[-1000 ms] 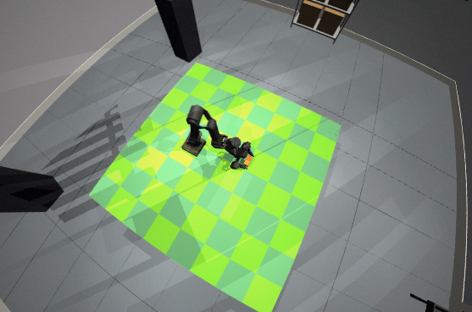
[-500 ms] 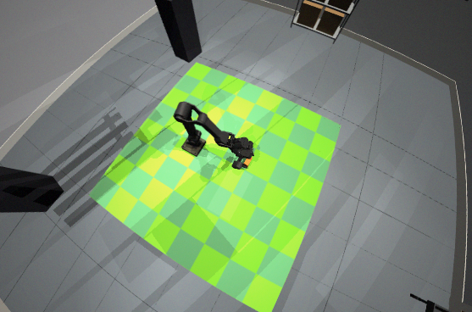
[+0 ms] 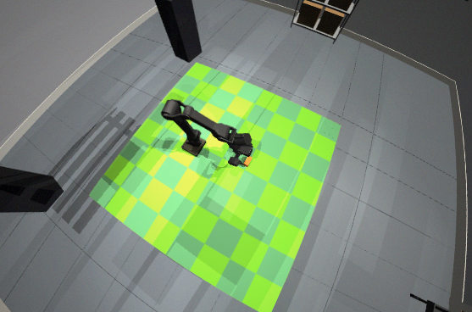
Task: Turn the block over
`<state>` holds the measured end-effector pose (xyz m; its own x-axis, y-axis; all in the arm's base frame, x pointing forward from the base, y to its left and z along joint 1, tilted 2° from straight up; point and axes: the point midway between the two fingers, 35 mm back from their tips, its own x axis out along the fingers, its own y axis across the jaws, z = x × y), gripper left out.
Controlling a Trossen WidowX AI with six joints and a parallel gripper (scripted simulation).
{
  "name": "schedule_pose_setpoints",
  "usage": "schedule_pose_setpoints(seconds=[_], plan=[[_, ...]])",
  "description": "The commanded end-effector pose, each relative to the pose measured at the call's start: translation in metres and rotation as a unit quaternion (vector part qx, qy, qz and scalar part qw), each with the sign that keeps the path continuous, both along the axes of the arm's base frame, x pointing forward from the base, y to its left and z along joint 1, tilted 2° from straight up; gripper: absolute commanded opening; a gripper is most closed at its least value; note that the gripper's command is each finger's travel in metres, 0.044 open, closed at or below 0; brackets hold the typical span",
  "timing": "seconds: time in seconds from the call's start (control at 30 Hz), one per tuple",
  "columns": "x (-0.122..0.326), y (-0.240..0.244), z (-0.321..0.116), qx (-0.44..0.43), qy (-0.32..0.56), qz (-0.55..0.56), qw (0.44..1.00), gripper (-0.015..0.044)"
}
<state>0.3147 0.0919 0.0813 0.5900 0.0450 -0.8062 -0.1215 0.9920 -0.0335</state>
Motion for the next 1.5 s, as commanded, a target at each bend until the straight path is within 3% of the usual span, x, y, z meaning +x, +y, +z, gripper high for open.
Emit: schedule_pose_setpoints(seconds=[0.0,0.13,0.67,0.87,1.0,1.47], plan=[[-0.004,0.000,0.014,0.006,0.004,-0.003,1.000,0.0440],[0.001,0.001,0.016,0.001,0.028,-0.002,1.000,0.0440],[0.031,0.006,0.043,-0.029,0.285,-0.009,0.958,0.0440],[0.030,0.005,0.043,-0.029,0.287,-0.010,0.957,0.0440],[0.034,0.006,0.011,-0.029,0.287,-0.010,0.957,0.0440],[0.034,0.006,-0.011,-0.029,0.287,-0.010,0.957,0.0440]])
